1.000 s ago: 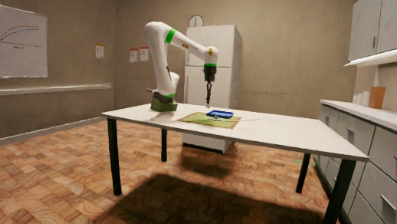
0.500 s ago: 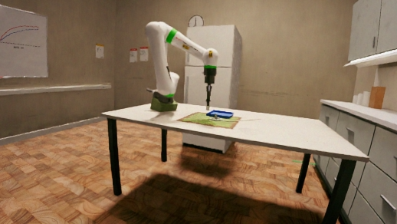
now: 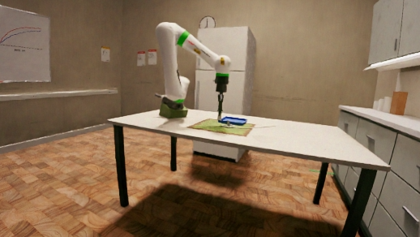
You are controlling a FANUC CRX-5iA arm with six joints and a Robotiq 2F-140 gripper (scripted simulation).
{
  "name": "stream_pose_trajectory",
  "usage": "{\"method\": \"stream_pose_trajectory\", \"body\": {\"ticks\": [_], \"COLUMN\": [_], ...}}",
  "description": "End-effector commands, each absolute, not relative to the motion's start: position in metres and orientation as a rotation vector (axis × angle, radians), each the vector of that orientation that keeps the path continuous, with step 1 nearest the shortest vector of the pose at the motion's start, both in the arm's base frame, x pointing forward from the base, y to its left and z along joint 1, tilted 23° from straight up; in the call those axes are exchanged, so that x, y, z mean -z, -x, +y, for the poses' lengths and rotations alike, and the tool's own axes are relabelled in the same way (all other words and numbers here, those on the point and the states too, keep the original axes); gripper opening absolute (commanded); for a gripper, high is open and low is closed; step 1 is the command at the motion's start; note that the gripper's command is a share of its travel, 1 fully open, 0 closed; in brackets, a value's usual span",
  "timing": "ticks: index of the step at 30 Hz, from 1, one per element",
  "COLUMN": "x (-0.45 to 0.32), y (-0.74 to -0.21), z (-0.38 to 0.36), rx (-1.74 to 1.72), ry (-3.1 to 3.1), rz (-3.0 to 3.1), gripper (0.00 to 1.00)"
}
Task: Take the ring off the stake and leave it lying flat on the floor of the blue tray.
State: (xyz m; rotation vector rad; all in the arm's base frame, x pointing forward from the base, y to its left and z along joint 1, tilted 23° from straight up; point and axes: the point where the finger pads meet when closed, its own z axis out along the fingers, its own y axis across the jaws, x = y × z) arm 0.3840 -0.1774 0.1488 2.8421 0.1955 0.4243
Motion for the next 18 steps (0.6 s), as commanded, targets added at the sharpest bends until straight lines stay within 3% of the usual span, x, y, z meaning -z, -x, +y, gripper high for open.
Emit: {"method": "stream_pose_trajectory", "body": {"ticks": [1,18], "x": [-0.145,-0.127], "y": [-0.386,-0.392], "z": [-0.179,-0.183], "rx": [-0.426,-0.426], "ry": [-2.841,-2.841], "rz": [0.196,0.196], "gripper": [0.1,0.1]}}
